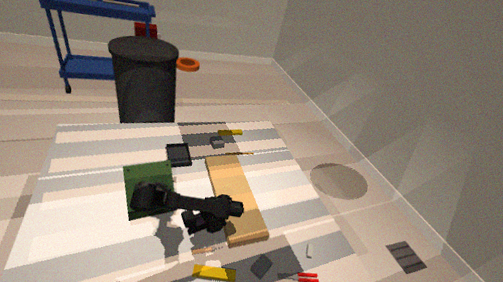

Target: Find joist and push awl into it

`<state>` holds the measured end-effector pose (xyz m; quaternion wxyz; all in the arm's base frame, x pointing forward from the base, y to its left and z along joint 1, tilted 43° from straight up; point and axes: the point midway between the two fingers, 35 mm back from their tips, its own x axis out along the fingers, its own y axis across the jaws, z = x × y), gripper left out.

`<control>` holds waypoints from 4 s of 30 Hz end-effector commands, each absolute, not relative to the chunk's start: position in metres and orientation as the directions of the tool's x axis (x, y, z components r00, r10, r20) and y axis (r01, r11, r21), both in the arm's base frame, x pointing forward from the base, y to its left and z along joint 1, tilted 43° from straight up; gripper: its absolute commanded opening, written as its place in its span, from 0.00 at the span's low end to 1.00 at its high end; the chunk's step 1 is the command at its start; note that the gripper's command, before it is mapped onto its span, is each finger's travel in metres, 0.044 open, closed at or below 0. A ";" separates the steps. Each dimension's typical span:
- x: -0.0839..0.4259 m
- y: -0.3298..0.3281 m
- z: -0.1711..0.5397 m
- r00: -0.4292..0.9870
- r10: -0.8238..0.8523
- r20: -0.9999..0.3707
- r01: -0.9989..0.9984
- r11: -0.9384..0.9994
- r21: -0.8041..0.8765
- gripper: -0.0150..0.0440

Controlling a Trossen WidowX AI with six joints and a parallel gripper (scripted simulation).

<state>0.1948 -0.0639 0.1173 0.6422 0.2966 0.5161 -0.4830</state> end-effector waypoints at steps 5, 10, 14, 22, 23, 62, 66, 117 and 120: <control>0.197 -0.064 0.120 -0.009 -0.264 -0.965 0.925 0.364 -0.108 0.25; 0.197 -0.064 0.120 -0.016 -0.243 -0.970 0.925 0.365 -0.106 0.25; 0.197 -0.065 0.120 -0.025 -0.225 -0.974 0.925 0.365 -0.108 0.25; 0.198 -0.066 0.120 -0.048 -0.174 -0.984 0.924 0.366 -0.110 0.25; 0.198 -0.066 0.120 -0.051 -0.168 -0.985 0.924 0.366 -0.110 0.25; 0.201 -0.073 0.121 -0.144 0.077 -0.987 0.923 0.370 -0.106 0.25; 0.201 -0.074 0.121 -0.156 0.104 -0.982 0.923 0.371 -0.107 0.25; 0.197 -0.094 0.109 -0.194 0.233 -0.953 0.926 0.365 -0.099 0.25; 0.197 -0.095 0.108 -0.192 0.232 -0.954 0.927 0.363 -0.099 0.34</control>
